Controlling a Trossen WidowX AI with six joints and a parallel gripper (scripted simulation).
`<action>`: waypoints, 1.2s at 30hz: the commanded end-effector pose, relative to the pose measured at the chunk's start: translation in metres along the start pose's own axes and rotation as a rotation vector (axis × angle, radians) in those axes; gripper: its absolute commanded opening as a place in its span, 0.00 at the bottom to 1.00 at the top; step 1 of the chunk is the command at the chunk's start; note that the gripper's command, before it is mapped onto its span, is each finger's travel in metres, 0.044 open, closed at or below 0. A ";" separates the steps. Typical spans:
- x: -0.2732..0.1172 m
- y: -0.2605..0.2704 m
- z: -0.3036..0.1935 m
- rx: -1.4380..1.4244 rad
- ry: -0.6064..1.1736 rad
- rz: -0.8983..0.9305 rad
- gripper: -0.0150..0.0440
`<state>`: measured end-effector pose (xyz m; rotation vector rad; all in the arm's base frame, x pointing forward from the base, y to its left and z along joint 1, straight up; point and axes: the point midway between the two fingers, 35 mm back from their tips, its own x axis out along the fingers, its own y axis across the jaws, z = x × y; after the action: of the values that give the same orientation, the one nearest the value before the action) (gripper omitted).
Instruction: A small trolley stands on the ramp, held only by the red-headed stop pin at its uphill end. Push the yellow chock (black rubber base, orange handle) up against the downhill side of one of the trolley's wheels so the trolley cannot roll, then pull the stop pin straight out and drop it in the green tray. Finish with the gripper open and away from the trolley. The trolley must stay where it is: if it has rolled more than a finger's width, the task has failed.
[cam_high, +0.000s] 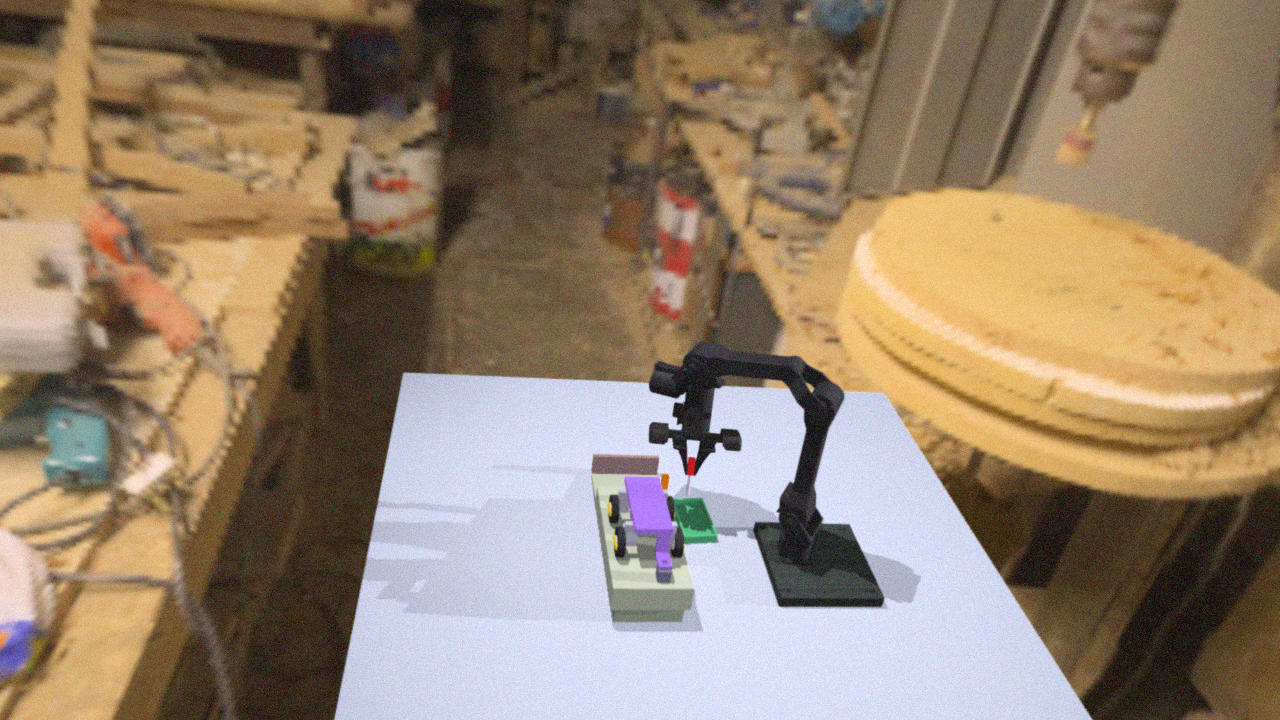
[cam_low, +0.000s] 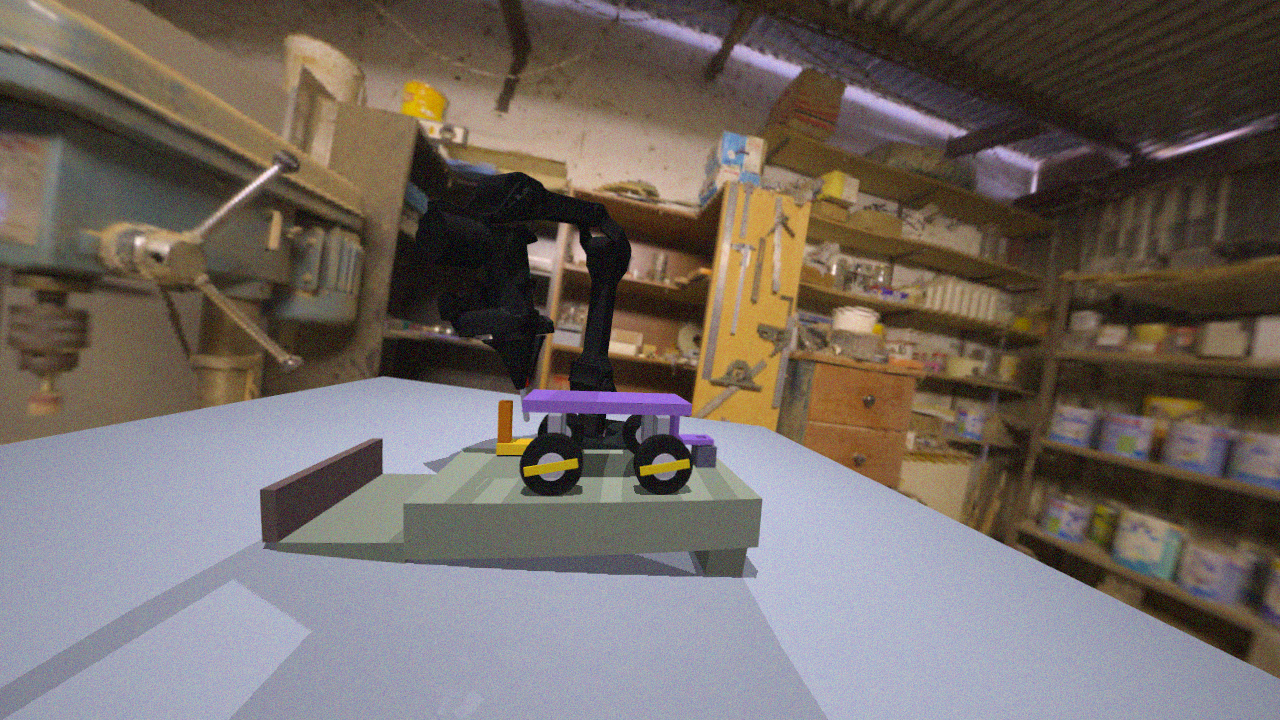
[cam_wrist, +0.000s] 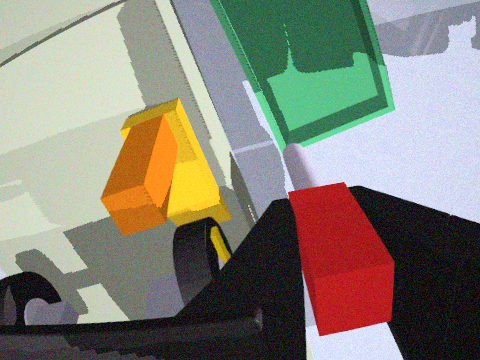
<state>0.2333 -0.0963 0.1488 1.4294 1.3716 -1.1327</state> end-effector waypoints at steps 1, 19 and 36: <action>-0.001 -0.001 -0.001 0.127 -0.029 0.016 0.25; 0.000 -0.002 -0.005 0.674 -0.121 0.074 0.25; 0.000 -0.002 -0.008 1.189 -0.182 0.176 0.25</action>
<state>0.2327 -0.0889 0.1494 2.0209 0.4696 -1.9775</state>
